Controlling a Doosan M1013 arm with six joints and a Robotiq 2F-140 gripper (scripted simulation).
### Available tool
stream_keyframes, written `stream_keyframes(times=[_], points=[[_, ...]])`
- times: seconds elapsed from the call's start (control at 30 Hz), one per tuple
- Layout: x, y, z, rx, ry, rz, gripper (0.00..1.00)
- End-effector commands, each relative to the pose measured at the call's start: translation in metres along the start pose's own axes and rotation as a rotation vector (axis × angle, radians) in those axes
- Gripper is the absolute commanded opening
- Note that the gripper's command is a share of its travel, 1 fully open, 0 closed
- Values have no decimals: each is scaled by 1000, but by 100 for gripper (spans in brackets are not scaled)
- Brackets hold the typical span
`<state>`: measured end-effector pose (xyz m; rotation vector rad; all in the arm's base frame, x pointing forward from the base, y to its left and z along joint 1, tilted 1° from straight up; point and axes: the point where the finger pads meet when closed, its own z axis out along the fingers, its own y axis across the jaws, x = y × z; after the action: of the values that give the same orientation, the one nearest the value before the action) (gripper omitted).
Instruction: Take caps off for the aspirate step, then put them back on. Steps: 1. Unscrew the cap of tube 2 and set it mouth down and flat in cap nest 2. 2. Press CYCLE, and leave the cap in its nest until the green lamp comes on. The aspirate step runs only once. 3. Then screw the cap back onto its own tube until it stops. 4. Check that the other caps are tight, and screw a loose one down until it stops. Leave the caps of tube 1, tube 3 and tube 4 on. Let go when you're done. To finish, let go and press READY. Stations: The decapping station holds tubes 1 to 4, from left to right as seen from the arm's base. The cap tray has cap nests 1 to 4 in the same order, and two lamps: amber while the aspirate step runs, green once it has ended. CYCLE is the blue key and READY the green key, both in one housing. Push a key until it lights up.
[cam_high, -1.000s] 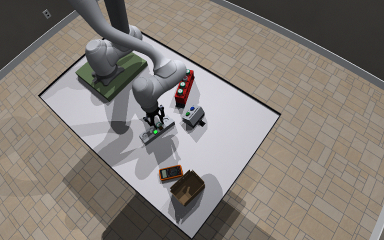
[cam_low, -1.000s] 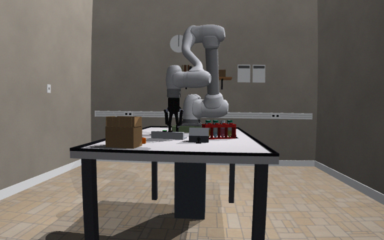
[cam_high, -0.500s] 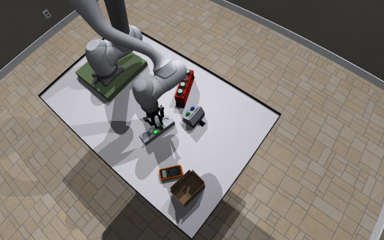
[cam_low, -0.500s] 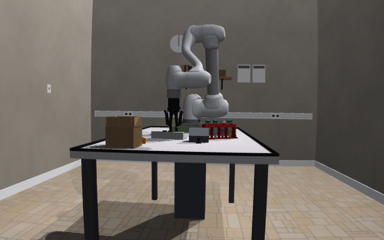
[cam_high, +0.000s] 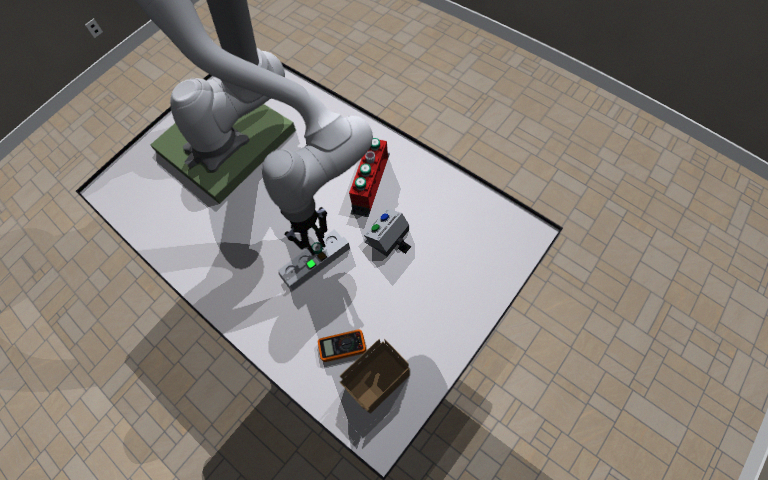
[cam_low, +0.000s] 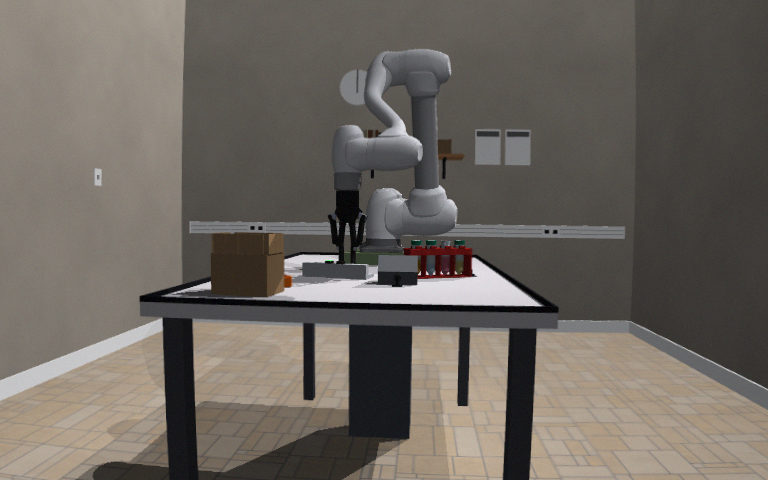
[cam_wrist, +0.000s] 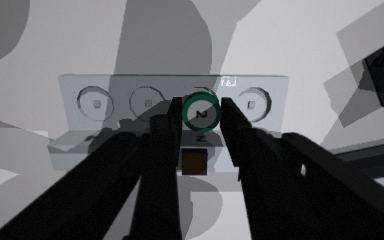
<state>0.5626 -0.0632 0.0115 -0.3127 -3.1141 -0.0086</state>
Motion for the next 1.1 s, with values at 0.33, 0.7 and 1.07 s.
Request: stream_keyframes(times=[0.33, 0.7, 1.07], points=[[0, 0, -67, 0, -1, 0, 30], [0, 0, -117, 0, -1, 0, 30], [11, 30, -121, -1, -1, 303, 30]])
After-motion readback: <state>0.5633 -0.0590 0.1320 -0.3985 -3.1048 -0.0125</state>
